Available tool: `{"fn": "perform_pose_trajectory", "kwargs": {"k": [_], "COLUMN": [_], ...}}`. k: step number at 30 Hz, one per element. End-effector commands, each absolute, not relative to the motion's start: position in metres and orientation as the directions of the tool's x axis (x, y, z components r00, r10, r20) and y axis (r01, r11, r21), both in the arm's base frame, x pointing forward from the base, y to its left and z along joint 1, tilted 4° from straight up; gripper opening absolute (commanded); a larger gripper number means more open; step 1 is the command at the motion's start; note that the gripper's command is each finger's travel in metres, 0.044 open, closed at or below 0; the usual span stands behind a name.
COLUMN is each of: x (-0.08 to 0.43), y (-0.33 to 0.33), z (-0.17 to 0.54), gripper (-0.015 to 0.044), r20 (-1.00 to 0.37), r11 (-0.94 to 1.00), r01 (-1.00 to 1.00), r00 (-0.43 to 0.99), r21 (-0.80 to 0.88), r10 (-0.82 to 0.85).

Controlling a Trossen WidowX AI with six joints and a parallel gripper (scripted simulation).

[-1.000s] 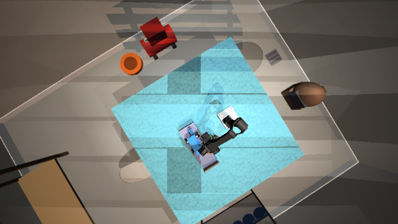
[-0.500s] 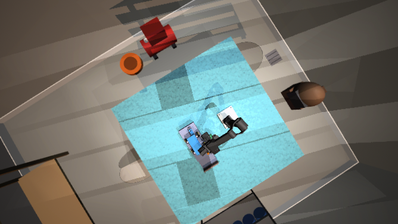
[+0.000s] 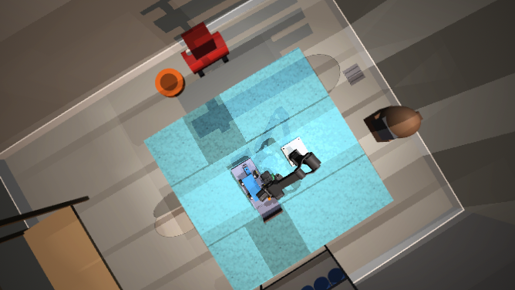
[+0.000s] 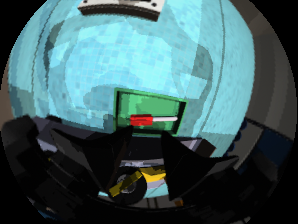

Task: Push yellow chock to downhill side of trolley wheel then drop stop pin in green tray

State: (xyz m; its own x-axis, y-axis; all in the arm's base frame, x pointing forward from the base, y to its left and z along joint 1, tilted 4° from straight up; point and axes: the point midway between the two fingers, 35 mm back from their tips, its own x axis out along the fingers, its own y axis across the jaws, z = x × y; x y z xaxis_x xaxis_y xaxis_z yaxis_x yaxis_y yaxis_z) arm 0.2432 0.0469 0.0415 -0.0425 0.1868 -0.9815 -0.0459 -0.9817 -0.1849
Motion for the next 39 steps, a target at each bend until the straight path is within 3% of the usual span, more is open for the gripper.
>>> {"fn": "perform_pose_trajectory", "kwargs": {"k": [1, 7, 13, 17, 39], "x": [0.241, 0.243, 0.243, 0.241, 0.235], "y": [0.046, 0.047, 0.047, 0.046, 0.043], "z": [0.039, 0.041, 0.045, 0.058, 0.117], "gripper": [0.019, 0.034, 0.034, 0.044, 0.044], "r20": [-0.981, -0.981, -0.981, -0.981, -0.981], "r11": [-0.982, -0.982, -0.982, -0.982, -0.982], "r01": [-0.043, -0.046, -0.045, -0.044, -0.043], "r00": [-0.051, -0.042, -0.044, -0.049, -0.052], "r21": [-0.182, -0.185, -0.184, -0.183, -0.182], "r10": [0.185, 0.187, 0.186, 0.185, 0.184]}}
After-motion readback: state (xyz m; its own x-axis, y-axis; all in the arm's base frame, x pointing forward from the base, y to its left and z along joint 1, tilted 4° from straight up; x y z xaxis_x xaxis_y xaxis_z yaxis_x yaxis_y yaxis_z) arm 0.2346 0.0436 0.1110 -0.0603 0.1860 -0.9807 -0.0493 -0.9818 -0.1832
